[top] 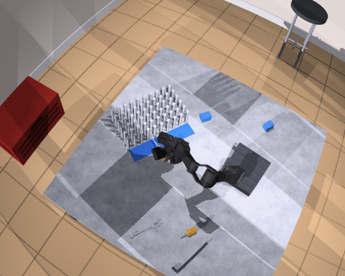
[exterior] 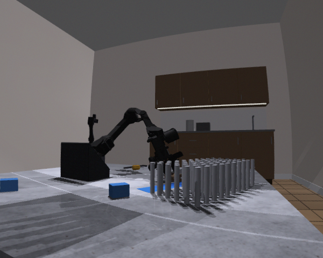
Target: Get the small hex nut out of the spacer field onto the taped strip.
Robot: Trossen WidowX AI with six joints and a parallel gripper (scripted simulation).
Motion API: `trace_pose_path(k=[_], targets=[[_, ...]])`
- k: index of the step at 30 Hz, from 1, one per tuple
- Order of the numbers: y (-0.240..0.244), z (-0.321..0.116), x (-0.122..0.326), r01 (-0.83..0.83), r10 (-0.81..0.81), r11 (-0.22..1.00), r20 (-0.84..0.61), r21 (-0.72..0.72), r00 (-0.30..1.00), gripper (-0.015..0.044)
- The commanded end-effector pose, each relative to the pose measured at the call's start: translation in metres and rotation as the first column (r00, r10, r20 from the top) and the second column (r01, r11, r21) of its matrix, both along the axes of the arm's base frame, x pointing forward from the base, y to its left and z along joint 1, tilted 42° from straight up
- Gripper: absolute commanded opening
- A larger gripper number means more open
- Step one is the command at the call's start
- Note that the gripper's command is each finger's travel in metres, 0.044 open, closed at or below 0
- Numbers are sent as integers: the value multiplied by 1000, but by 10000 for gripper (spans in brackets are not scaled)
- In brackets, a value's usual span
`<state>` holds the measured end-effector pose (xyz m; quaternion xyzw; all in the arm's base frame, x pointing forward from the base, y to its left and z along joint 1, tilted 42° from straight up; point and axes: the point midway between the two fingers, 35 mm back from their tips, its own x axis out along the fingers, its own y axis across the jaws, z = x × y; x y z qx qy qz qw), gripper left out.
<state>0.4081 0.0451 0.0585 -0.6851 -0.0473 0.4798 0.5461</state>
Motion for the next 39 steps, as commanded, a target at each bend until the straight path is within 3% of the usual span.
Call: trace_pose_path(k=[1,39], targets=[[1,1,-3,4,-4,1000,0,-2,1000,0],[13,7,-24,4,-4,1000,-1,-2,1000,0]])
